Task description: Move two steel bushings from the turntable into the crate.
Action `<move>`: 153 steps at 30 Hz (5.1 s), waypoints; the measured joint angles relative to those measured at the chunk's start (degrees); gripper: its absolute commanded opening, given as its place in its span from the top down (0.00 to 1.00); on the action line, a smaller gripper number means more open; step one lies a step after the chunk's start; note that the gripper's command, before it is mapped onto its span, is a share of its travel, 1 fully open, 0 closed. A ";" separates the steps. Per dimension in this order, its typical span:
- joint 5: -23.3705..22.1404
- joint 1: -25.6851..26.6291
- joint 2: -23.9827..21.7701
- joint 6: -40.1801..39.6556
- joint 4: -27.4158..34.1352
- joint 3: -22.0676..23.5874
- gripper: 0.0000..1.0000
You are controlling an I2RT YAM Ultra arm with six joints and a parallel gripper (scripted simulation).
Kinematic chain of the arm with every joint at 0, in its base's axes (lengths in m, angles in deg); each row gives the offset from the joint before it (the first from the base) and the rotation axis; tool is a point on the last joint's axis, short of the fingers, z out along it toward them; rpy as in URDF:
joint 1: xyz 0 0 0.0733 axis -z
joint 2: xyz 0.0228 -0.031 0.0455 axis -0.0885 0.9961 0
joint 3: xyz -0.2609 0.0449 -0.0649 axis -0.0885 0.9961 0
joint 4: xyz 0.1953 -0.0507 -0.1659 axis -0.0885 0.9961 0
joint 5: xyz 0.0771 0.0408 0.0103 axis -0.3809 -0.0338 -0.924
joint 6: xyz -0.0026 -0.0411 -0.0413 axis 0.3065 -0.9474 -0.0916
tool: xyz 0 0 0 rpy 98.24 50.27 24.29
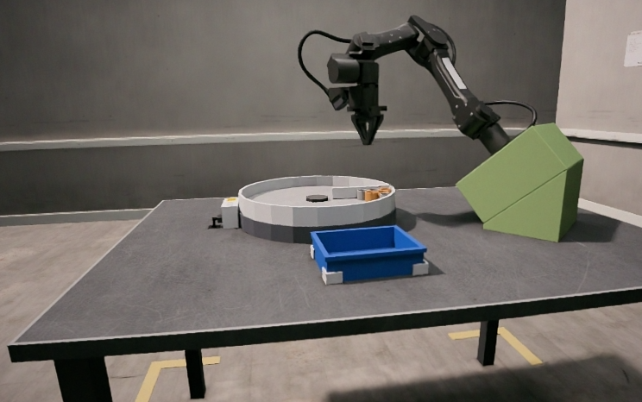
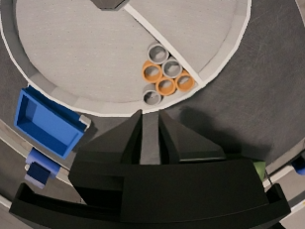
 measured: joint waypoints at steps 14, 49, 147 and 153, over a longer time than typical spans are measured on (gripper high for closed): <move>0.00 0.00 0.00 0.00 0.00 0.00 0.85; -0.72 3.28 3.45 -3.89 -26.73 21.11 0.87; -0.72 3.28 3.26 -3.93 -27.28 21.55 0.87; -0.72 3.28 3.26 -3.93 -27.28 21.55 0.87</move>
